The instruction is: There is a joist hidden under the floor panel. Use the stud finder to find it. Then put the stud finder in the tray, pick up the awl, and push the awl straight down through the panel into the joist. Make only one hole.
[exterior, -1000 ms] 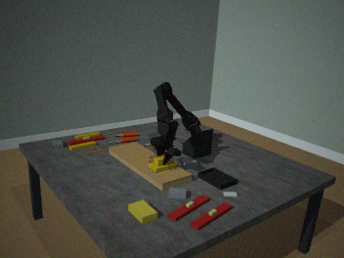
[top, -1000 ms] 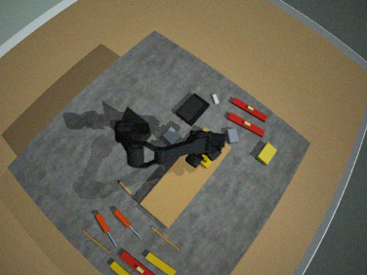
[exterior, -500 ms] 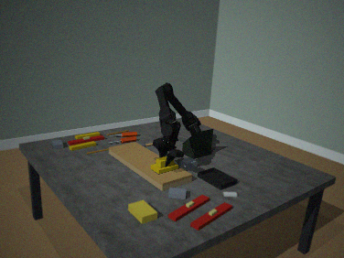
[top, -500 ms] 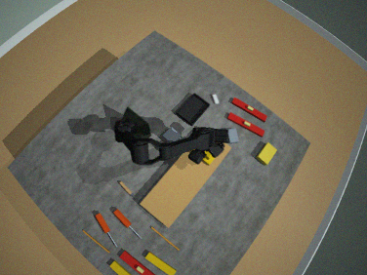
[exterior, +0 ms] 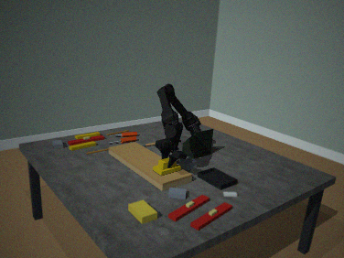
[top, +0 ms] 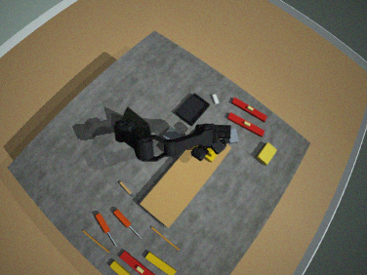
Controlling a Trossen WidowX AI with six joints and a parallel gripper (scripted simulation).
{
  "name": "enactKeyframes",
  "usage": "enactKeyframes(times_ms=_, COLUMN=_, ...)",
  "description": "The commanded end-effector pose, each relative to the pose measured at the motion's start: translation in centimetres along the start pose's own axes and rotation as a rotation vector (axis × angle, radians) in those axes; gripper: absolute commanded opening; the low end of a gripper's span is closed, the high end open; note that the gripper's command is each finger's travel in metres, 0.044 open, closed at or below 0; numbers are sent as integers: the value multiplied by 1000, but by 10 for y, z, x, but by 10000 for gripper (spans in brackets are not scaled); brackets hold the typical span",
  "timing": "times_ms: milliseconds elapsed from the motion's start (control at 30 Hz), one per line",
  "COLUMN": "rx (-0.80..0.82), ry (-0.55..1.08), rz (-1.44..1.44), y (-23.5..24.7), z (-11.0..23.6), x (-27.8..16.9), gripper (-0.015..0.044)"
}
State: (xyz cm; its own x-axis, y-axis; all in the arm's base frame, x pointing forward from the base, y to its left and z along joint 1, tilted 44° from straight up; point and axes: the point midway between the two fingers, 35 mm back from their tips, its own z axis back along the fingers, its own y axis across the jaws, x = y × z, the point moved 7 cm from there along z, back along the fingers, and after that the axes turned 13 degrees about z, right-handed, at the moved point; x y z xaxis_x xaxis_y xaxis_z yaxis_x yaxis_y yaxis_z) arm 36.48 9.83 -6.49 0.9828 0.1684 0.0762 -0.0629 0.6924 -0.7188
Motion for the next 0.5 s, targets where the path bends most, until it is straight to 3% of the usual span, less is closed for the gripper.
enactKeyframes(times_ms=0, rx=5, ry=4, rz=-2, y=6, z=-1, x=1, gripper=0)
enactKeyframes(times_ms=467, rx=7, ry=3, rz=-2, y=24, z=0, x=5, gripper=0)
